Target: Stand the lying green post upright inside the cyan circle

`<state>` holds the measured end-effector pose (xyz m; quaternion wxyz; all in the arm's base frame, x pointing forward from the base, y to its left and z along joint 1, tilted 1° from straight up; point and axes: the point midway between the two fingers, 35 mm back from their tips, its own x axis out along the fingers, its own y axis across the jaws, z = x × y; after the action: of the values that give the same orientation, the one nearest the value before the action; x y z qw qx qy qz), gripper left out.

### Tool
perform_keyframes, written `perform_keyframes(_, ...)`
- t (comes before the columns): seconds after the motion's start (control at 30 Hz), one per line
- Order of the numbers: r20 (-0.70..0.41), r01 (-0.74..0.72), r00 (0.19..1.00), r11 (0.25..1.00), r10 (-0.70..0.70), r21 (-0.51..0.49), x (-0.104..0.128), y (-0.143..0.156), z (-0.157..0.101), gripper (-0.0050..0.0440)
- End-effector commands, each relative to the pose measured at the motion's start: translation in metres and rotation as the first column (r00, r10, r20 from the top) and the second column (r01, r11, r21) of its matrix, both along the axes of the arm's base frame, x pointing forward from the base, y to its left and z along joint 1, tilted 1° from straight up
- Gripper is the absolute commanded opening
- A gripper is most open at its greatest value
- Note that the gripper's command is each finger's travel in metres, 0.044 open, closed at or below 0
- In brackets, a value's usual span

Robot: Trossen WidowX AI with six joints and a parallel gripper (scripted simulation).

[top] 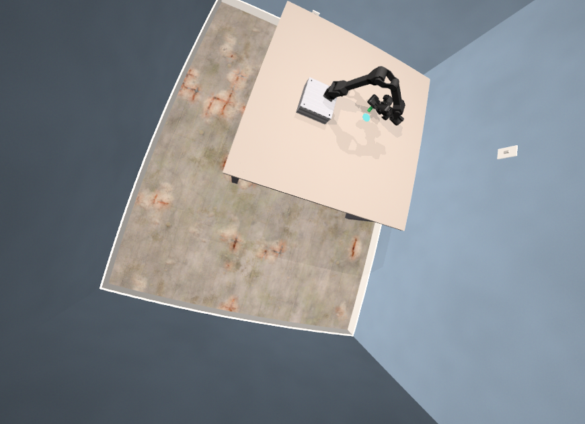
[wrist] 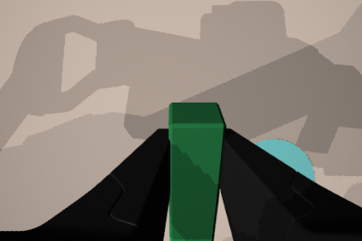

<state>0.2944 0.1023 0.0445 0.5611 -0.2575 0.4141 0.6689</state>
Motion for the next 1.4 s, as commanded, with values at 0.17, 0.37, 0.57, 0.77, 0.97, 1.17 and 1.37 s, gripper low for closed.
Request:
perform_keyframes(0.17,-0.015,0.002,1.000,0.998,-0.001,0.067,-0.0033,-0.0003,-0.0030,0.0022)
perform_keyframes(0.37,-0.014,0.007,1.000,0.993,-0.005,0.116,-0.0038,-0.0002,-0.0030,0.0022)
perform_keyframes(0.57,-0.011,0.012,1.000,0.986,-0.011,0.165,-0.0040,-0.0004,-0.0027,0.0022)
perform_keyframes(0.77,-0.008,0.017,1.000,0.980,-0.016,0.197,-0.0041,-0.0005,-0.0024,0.0022)
perform_keyframes(0.97,-0.003,0.025,1.000,0.969,-0.025,0.244,-0.0039,-0.0009,-0.0017,0.0022)
perform_keyframes(1.17,0.003,0.033,0.999,0.956,-0.036,0.291,-0.0035,-0.0015,-0.0008,0.0022)
perform_keyframes(1.37,0.008,0.039,0.999,0.946,-0.044,0.321,-0.0032,-0.0019,-0.0002,0.0022)
